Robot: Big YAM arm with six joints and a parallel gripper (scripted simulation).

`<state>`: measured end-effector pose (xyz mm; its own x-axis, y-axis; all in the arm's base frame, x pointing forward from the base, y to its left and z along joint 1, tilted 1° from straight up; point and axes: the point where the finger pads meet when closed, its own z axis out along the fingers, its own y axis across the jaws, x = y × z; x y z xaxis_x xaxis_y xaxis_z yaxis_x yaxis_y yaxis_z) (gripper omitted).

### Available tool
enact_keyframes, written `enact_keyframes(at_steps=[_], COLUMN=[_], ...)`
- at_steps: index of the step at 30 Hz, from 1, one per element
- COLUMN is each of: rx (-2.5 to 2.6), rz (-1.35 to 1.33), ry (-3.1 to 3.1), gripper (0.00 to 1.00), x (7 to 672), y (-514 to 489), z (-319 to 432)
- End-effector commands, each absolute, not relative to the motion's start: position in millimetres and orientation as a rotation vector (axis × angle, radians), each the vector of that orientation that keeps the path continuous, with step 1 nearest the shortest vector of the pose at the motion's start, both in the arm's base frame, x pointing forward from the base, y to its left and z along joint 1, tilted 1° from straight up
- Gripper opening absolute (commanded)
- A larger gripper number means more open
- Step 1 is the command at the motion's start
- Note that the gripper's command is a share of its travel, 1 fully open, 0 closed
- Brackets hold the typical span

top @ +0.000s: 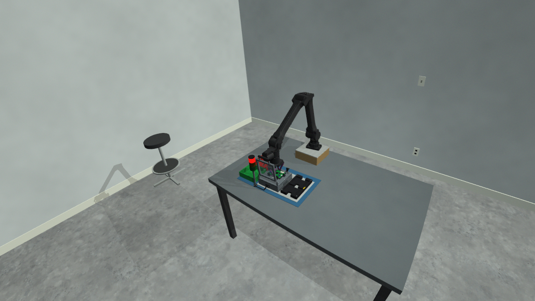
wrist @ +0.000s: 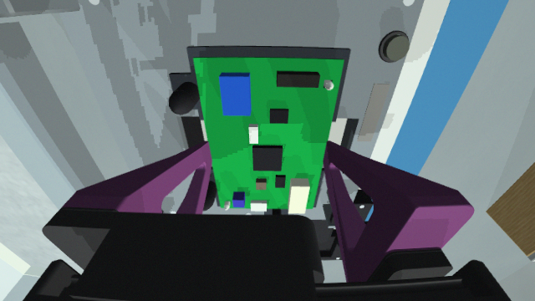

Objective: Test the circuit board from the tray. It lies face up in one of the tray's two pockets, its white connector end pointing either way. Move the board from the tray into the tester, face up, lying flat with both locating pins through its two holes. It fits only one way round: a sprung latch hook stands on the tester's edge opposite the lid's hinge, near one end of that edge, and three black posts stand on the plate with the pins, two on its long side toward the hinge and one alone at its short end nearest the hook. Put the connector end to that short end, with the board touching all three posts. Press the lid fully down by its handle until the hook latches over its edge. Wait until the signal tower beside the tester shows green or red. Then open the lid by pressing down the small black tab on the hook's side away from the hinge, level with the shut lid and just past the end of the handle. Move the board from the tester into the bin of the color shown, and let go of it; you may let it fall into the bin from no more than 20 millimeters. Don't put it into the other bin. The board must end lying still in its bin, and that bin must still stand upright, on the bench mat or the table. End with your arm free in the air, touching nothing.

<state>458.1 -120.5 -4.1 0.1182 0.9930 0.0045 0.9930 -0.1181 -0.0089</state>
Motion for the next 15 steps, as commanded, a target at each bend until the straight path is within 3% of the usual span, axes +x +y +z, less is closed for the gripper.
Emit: enact_keyframes(at_steps=[1, 15], rx=[-2.366, -2.366], rz=[-0.015, -0.015], ry=[-2.089, -2.089], gripper=[0.74, 0.72], x=[474.8, 474.8], y=[-134.1, -134.1], z=[5.4, 5.4])
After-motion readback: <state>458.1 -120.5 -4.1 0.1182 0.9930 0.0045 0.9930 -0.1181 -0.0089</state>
